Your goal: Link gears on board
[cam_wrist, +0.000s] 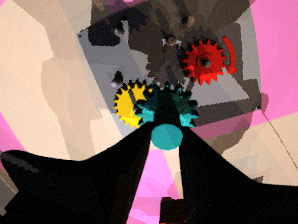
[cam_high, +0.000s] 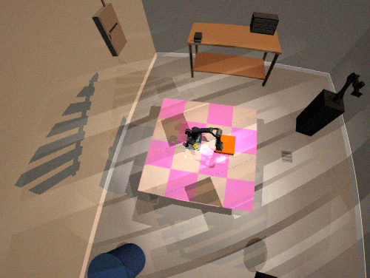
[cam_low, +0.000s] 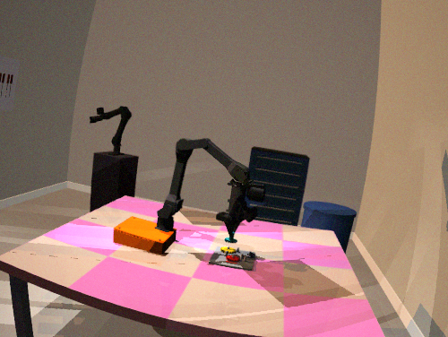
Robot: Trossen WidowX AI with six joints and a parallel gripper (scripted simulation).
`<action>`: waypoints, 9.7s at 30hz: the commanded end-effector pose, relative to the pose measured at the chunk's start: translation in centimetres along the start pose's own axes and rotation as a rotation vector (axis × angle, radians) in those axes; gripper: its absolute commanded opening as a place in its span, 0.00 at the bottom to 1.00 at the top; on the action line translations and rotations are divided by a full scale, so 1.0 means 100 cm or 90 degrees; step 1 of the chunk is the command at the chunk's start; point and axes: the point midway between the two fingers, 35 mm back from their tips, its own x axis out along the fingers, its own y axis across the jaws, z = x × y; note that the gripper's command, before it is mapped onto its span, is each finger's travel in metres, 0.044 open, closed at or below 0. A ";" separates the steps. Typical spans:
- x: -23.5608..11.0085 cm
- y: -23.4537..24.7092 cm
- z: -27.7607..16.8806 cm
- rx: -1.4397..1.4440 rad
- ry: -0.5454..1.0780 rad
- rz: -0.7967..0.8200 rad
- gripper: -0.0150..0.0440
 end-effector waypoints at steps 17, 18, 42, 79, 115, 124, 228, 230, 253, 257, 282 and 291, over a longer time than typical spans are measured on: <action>0.008 -0.017 -0.001 -0.002 0.002 0.001 0.25; 0.008 -0.017 -0.001 -0.002 0.002 0.001 0.25; 0.008 -0.017 -0.001 -0.002 0.002 0.001 0.25; 0.041 -0.017 -0.001 -0.043 0.002 0.001 0.25; 0.054 -0.018 -0.002 -0.125 0.002 0.001 0.25; 0.056 -0.016 -0.001 -0.079 0.002 0.001 0.25; -0.059 0.147 -0.091 0.009 0.016 0.010 1.00; -0.064 0.166 -0.113 0.009 0.017 0.011 1.00; -0.080 0.211 -0.198 0.009 0.019 0.016 1.00; -0.080 0.211 -0.198 0.009 0.019 0.016 1.00; -0.080 0.211 -0.198 0.009 0.019 0.016 1.00; -0.080 0.211 -0.198 0.009 0.019 0.016 1.00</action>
